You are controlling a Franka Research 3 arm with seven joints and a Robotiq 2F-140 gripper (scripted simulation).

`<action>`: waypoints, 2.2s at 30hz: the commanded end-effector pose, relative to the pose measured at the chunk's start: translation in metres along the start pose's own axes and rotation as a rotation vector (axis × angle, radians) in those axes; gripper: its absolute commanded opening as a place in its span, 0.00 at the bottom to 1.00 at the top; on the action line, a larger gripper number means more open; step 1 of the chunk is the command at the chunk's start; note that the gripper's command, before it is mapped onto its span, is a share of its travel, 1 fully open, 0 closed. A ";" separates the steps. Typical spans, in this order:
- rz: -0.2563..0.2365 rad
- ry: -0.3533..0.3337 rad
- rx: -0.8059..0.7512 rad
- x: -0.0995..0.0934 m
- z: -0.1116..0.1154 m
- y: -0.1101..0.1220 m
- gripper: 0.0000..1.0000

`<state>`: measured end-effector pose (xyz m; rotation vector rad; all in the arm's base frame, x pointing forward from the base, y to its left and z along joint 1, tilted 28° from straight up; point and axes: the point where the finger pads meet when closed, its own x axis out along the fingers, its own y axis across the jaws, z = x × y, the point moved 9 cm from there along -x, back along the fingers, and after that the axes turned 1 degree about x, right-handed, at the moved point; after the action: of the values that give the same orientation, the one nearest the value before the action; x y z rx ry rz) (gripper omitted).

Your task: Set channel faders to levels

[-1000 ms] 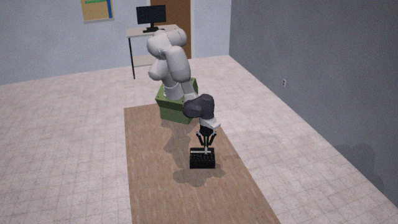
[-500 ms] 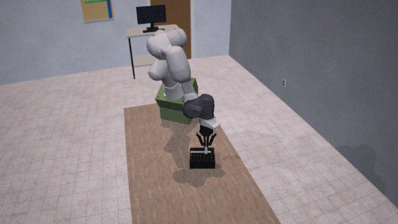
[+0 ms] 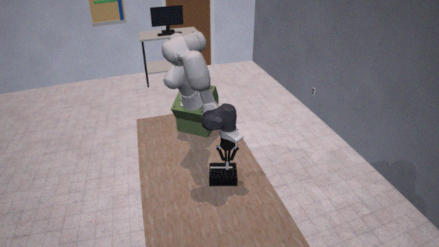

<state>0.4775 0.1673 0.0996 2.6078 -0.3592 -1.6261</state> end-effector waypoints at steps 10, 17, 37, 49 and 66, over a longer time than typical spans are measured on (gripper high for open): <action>0.002 0.001 -0.002 0.000 -0.003 0.000 0.00; 0.002 0.001 -0.002 0.000 -0.003 0.000 0.00; 0.002 0.001 -0.002 0.000 -0.002 0.000 0.00; 0.002 0.001 -0.002 0.000 0.003 0.000 0.00; 0.002 0.001 -0.002 -0.029 0.003 0.000 0.00</action>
<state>0.4664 0.1741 0.1175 2.6249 -0.3530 -1.6278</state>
